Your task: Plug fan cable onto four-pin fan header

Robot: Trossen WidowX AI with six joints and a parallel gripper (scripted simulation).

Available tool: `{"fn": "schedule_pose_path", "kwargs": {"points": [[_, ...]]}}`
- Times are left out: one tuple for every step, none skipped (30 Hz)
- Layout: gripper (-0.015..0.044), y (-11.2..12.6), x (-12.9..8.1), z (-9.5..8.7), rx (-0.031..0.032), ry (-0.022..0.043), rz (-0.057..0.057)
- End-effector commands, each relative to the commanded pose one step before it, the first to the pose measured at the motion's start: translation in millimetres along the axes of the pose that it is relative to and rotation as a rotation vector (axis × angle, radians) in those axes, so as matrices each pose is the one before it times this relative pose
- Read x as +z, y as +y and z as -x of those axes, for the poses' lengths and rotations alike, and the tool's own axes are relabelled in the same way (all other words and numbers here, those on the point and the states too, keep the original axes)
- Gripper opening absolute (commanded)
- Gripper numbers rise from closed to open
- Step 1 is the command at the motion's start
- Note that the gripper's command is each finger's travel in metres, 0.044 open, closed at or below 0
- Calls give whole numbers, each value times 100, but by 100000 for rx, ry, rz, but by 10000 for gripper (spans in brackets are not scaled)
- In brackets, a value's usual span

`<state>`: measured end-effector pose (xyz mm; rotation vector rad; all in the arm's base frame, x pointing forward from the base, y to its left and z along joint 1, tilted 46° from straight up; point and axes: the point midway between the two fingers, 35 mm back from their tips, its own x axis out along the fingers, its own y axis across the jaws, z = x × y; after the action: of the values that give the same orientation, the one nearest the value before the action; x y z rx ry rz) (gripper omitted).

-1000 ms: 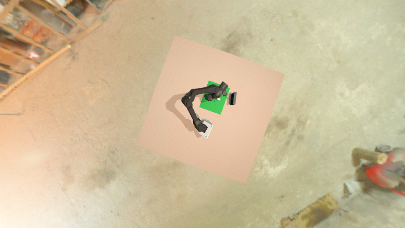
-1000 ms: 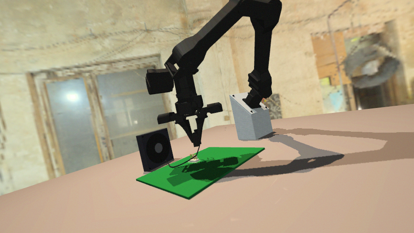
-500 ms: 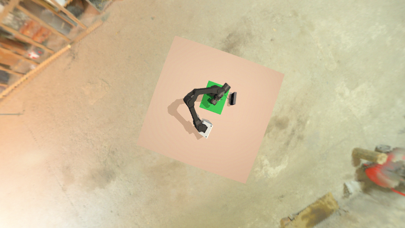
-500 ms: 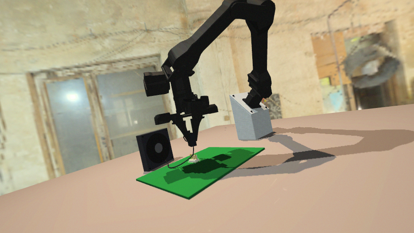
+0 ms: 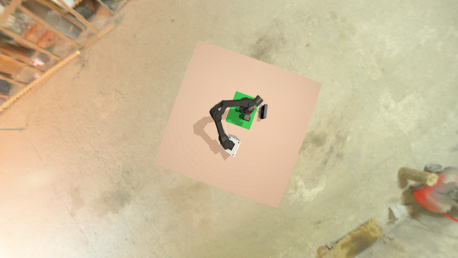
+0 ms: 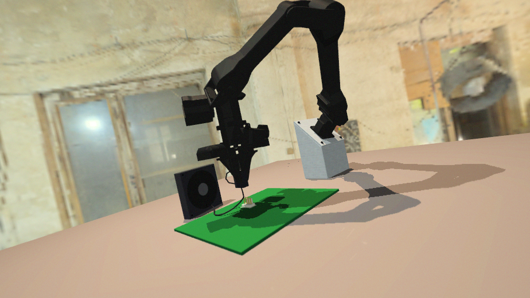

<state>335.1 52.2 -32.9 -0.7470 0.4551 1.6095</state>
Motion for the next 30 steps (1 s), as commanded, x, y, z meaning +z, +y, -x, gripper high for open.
{"fn": "schedule_pose_path", "kwargs": {"points": [[0,156,-249,-298,933,275,1464],[0,0,0,0,0,0,0],[0,0,0,0,0,0,0],[0,0,0,0,0,0,0],[0,23,104,54,2,-2,83],[0,49,221,114,4,-5,177],[0,32,141,72,2,-3,114],[0,43,277,2,3,-12,142],[0,30,186,1,2,-9,96],[0,0,0,0,0,0,0],[0,0,0,0,0,0,0],[0,0,0,0,0,0,0],[0,0,0,0,0,0,0],[0,0,0,0,0,0,0],[0,0,0,0,0,0,0],[0,0,0,0,0,0,0],[0,0,0,0,0,0,0],[0,0,0,0,0,0,0],[0,0,0,0,0,0,0],[0,-13,-5,-279,-2,2,-71],[0,-15,-4,-405,-3,-3,-103],[0,-14,0,-582,-4,-18,-148],[0,-4,10,-673,-4,-40,-170],[0,2,7,-273,-1,-22,-69],[0,0,0,0,0,0,0],[0,0,0,0,0,0,0],[0,0,0,0,0,0,0],[0,0,0,0,0,0,0],[0,0,0,0,0,0,0],[0,0,0,0,0,0,0]]}}
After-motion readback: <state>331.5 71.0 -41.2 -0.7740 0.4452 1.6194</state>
